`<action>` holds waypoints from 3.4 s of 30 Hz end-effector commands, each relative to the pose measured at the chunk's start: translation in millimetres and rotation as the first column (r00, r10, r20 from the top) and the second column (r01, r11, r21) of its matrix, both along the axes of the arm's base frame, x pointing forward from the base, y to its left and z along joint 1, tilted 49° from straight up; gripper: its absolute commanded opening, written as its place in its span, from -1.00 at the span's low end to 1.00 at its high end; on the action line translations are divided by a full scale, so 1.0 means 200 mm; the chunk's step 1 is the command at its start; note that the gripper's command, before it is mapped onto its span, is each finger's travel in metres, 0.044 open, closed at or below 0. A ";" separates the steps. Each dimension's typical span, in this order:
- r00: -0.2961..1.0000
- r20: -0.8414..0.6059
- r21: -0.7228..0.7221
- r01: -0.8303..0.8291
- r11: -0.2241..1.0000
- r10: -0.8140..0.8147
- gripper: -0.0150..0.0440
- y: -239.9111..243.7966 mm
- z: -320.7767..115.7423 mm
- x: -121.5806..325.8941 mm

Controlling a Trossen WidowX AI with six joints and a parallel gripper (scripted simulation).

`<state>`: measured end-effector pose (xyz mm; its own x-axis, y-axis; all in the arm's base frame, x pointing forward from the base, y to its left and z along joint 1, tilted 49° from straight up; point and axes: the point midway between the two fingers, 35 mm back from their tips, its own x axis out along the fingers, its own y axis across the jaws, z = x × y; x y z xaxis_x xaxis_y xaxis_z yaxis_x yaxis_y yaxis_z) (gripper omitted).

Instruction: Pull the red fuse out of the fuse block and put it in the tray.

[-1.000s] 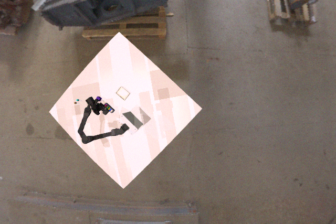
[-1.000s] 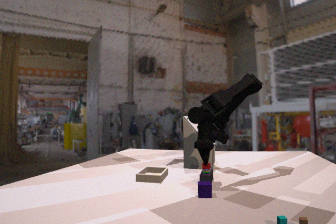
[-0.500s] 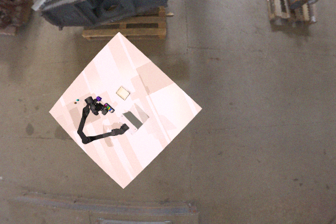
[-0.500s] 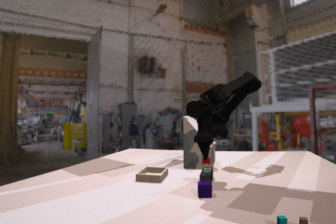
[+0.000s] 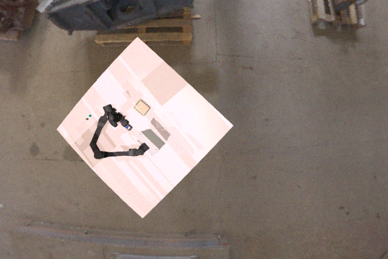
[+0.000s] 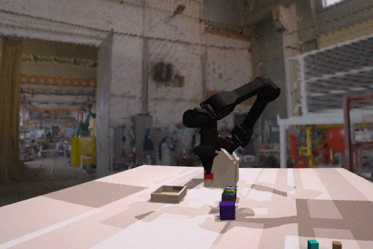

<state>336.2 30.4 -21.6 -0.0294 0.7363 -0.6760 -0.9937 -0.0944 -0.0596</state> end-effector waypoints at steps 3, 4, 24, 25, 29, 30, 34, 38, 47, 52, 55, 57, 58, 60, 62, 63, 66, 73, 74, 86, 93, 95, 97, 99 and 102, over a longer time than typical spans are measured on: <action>1.000 -0.004 -0.009 -0.003 1.000 0.003 -0.49 -0.13 -0.14 0.01; 1.000 -0.004 -0.009 -0.003 1.000 0.003 -0.49 -0.15 -0.16 0.00; 1.000 -0.003 0.007 -0.011 1.000 0.011 -0.49 -0.52 -0.60 -0.12; 1.000 -0.003 0.008 -0.011 1.000 0.011 -0.49 -0.52 -0.61 -0.12; 1.000 -0.003 0.008 -0.011 1.000 0.011 -0.49 -0.51 -0.61 -0.12; 1.000 -0.003 0.008 -0.011 1.000 0.011 -0.49 -0.51 -0.61 -0.12; 1.000 -0.003 0.008 -0.011 1.000 0.011 -0.49 -0.48 -0.64 -0.12; 1.000 -0.003 0.008 -0.011 1.000 0.011 -0.49 -0.46 -0.66 -0.12; 1.000 -0.003 0.009 -0.011 1.000 0.011 -0.49 -0.41 -0.71 -0.13; 1.000 -0.003 0.010 -0.011 1.000 0.011 -0.49 -0.37 -0.73 -0.13; 1.000 -0.003 0.010 -0.011 1.000 0.011 -0.49 -0.37 -0.74 -0.13; 1.000 -0.003 0.010 -0.011 1.000 0.011 -0.49 -0.37 -0.74 -0.13; 1.000 -0.003 0.010 -0.011 1.000 0.011 -0.49 -0.37 -0.74 -0.13; 1.000 0.004 0.003 -0.014 1.000 0.014 -0.31 -0.38 -0.73 -0.12; 1.000 0.004 0.003 -0.014 1.000 0.014 -0.14 -0.38 -0.73 -0.12; 1.000 0.004 0.003 -0.014 1.000 0.014 -0.05 -0.38 -0.73 -0.12; 1.000 0.004 0.003 -0.014 1.000 0.014 0.22 -0.38 -0.73 -0.12; 1.000 -0.001 0.006 -0.012 1.000 0.012 0.63 -0.47 -0.65 -0.12; 1.000 -0.002 0.007 -0.011 1.000 0.011 0.63 -0.51 -0.62 -0.12; 1.000 -0.001 0.010 -0.004 1.000 0.004 0.63 -0.52 -0.61 -0.12; 1.000 -0.001 0.010 -0.004 1.000 0.004 0.63 -0.52 -0.61 -0.12; 1.000 -0.001 0.010 -0.004 1.000 0.004 0.63 -0.52 -0.61 -0.12; 1.000 -0.001 0.010 -0.004 1.000 0.004 0.63 -0.52 -0.61 -0.12; 1.000 -0.001 0.010 -0.004 1.000 0.004 0.63 -0.52 -0.61 -0.12; 1.000 -0.001 0.010 -0.004 1.000 0.004 0.63 -0.52 -0.61 -0.12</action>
